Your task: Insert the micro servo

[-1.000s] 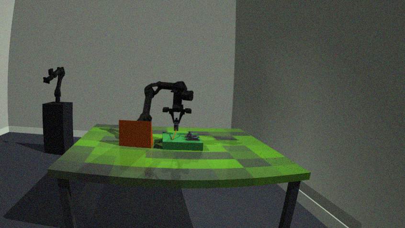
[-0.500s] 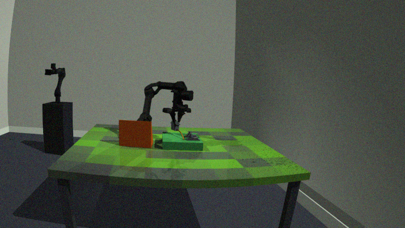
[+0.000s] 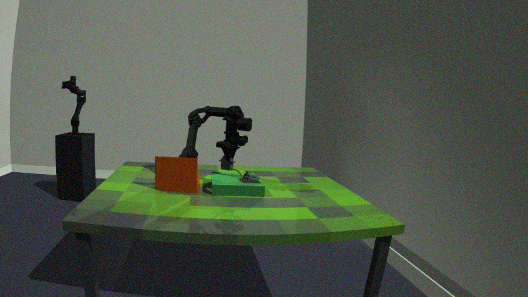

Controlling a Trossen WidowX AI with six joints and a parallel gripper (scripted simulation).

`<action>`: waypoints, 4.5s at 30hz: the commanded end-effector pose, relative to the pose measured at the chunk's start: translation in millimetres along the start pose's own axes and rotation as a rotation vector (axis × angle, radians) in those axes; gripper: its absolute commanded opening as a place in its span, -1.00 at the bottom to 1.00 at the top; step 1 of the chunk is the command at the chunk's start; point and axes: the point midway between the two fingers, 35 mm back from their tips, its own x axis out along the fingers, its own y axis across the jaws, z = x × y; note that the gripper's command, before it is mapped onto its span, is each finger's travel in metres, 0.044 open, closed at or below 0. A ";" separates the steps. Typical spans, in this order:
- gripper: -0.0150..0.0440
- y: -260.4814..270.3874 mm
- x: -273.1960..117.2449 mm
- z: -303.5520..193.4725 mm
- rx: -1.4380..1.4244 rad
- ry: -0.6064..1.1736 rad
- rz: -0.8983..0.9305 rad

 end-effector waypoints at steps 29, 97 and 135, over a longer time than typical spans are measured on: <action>-0.49 15.8 -1.9 21.0 -0.591 -0.006 0.003; -0.49 65.0 32.8 91.0 -0.596 -0.011 0.005; -0.22 65.5 65.9 90.5 -0.597 -0.011 0.007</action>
